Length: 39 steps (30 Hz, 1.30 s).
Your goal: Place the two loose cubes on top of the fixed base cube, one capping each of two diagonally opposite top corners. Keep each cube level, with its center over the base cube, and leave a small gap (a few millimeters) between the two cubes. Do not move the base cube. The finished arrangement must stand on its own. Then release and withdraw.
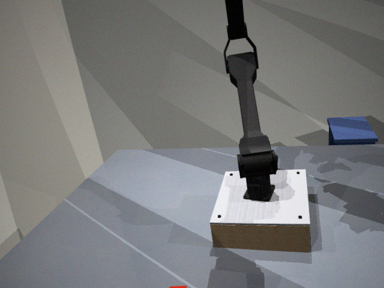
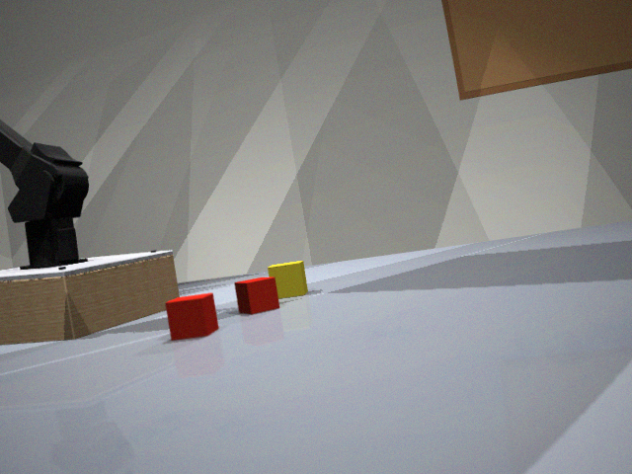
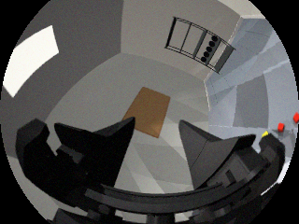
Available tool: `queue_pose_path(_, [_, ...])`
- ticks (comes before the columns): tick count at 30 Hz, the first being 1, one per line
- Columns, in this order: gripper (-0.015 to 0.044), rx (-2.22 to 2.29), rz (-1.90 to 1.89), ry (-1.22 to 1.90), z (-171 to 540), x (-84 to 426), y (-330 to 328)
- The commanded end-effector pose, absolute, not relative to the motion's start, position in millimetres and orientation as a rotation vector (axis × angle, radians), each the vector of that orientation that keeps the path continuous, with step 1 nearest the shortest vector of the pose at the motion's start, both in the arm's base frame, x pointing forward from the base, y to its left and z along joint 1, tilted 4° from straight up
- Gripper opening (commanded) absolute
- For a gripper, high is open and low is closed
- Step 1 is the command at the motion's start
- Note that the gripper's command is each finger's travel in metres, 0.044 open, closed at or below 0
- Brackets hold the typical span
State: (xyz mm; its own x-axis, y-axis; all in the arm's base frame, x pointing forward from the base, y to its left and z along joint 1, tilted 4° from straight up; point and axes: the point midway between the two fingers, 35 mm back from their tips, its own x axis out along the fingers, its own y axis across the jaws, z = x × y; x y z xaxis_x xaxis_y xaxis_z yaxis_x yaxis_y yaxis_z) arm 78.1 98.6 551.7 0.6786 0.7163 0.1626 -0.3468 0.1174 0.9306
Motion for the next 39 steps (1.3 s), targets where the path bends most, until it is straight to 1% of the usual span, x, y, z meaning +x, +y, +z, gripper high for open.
queue_pose_path(1, [0.0265, 1.048, 0.668, 0.392, 520, 133, 109])
queue_pose_path(11, [0.0265, 0.621, 0.464, 0.504, 437, 226, 116])
queue_pose_path(20, [0.0265, 0.213, 0.375, 0.679, 348, 282, 107])
queue_pose_path(29, [0.0265, -0.195, 0.393, 0.902, 255, 310, 87])
queue_pose_path(39, [0.0265, -0.616, 0.560, 1.177, 156, 308, 56])
